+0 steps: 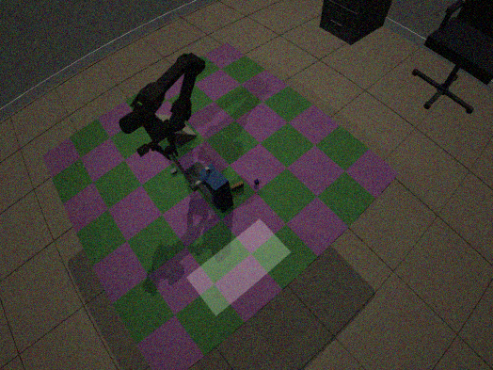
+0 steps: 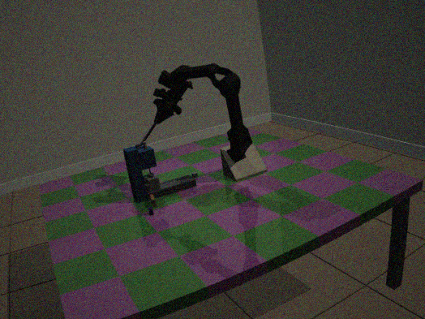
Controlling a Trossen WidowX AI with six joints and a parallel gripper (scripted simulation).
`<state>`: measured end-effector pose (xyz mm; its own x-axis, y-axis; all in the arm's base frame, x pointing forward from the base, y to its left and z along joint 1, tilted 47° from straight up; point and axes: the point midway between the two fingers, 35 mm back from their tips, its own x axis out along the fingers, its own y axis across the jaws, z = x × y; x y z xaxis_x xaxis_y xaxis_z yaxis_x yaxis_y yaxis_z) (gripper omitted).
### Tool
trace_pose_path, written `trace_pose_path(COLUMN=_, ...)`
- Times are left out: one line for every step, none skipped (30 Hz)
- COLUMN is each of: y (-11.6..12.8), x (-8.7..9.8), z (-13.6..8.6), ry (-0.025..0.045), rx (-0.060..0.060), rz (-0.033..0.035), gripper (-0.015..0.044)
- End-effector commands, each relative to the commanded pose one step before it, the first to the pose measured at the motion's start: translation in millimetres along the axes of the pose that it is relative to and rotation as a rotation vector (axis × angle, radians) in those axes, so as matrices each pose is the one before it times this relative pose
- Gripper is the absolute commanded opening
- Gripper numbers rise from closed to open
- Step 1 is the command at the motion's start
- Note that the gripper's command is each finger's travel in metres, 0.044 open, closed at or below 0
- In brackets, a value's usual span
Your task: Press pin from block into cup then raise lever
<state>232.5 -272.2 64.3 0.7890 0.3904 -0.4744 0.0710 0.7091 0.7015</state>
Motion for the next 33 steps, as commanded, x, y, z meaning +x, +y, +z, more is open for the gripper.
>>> trace_pose_path(y=-0.02, x=0.73, z=-10.0, ry=0.02161, rx=0.0202, rz=-0.00332, gripper=0.0)
trace_pose_path(y=0.0, x=0.05, z=-0.46, ry=0.00001, rx=0.0, rz=0.0, gripper=0.0)
trace_pose_path(y=-0.01, x=0.05, z=-0.46, ry=0.00001, rx=0.0, rz=0.0, gripper=0.0)
trace_pose_path(y=0.0, x=0.05, z=-0.46, ry=0.00001, rx=0.0, rz=0.0, gripper=0.0)
trace_pose_path(y=0.0, x=0.05, z=-0.46, ry=0.00001, rx=0.0, rz=0.0, gripper=0.0)
trace_pose_path(y=-0.01, x=0.05, z=-0.46, ry=0.00001, rx=0.0, rz=0.0, gripper=0.0)
trace_pose_path(y=-0.01, x=0.06, z=-0.46, ry=0.00001, rx=0.0, rz=0.0, gripper=0.0)
trace_pose_path(y=-0.01, x=0.06, z=-0.46, ry=0.00001, rx=0.0, rz=0.0, gripper=0.0)
trace_pose_path(y=-0.01, x=0.06, z=-0.46, ry=0.00001, rx=0.0, rz=0.0, gripper=0.0)
trace_pose_path(y=-0.01, x=0.06, z=-0.46, ry=0.00001, rx=0.0, rz=0.0, gripper=0.0)
trace_pose_path(y=-0.01, x=0.06, z=-0.45, ry=0.00001, rx=0.0, rz=0.0, gripper=0.0)
trace_pose_path(y=-0.01, x=0.06, z=-0.45, ry=0.00001, rx=0.0, rz=0.0, gripper=0.0)
trace_pose_path(y=-0.01, x=0.06, z=-0.45, ry=0.00001, rx=0.0, rz=0.0, gripper=0.0)
trace_pose_path(y=-0.01, x=0.06, z=-0.45, ry=0.00001, rx=0.0, rz=0.0, gripper=0.0)
trace_pose_path(y=-0.01, x=0.06, z=-0.45, ry=0.00001, rx=0.0, rz=0.0, gripper=0.0)
trace_pose_path(y=-0.01, x=0.07, z=-0.45, ry=0.00001, rx=0.0, rz=0.0, gripper=0.0)
trace_pose_path(y=-0.01, x=0.07, z=-0.46, ry=0.00001, rx=0.0, rz=0.0, gripper=0.0)
trace_pose_path(y=-0.01, x=0.07, z=-0.46, ry=0.00001, rx=0.0, rz=0.0, gripper=0.0)
trace_pose_path(y=-0.01, x=0.07, z=-0.46, ry=0.00001, rx=0.0, rz=0.0, gripper=0.0)
trace_pose_path(y=-0.01, x=0.07, z=-0.46, ry=0.00001, rx=0.0, rz=0.0, gripper=0.0)
trace_pose_path(y=-0.01, x=0.07, z=-0.45, ry=0.00001, rx=0.0, rz=0.0, gripper=0.0)
trace_pose_path(y=-0.01, x=0.07, z=-0.45, ry=0.00001, rx=0.0, rz=0.0, gripper=0.0)
trace_pose_path(y=-0.01, x=0.07, z=-0.45, ry=0.00001, rx=0.0, rz=0.0, gripper=0.0)
trace_pose_path(y=-0.01, x=0.08, z=-0.45, ry=0.00001, rx=0.0, rz=0.0, gripper=0.0)
trace_pose_path(y=-0.01, x=0.08, z=-0.46, ry=0.00001, rx=0.0, rz=0.0, gripper=0.0)
trace_pose_path(y=-0.01, x=0.08, z=-0.46, ry=0.00001, rx=0.0, rz=0.0, gripper=0.0)
trace_pose_path(y=-0.01, x=0.08, z=-0.46, ry=0.00001, rx=0.0, rz=0.0, gripper=0.0)
trace_pose_path(y=-0.01, x=0.08, z=-0.46, ry=0.00001, rx=0.0, rz=0.0, gripper=0.0)
trace_pose_path(y=-0.01, x=0.08, z=-0.46, ry=0.00001, rx=0.0, rz=0.0, gripper=0.0)
trace_pose_path(y=-0.01, x=0.09, z=-0.45, ry=0.00001, rx=0.0, rz=0.0, gripper=0.0)
trace_pose_path(y=-0.01, x=0.09, z=-0.45, ry=0.00001, rx=0.0, rz=0.0, gripper=0.0)
trace_pose_path(y=-0.01, x=0.09, z=-0.45, ry=0.00001, rx=0.0, rz=0.0, gripper=0.0)
trace_pose_path(y=-0.01, x=0.09, z=-0.45, ry=0.00001, rx=0.0, rz=0.0, gripper=0.0)
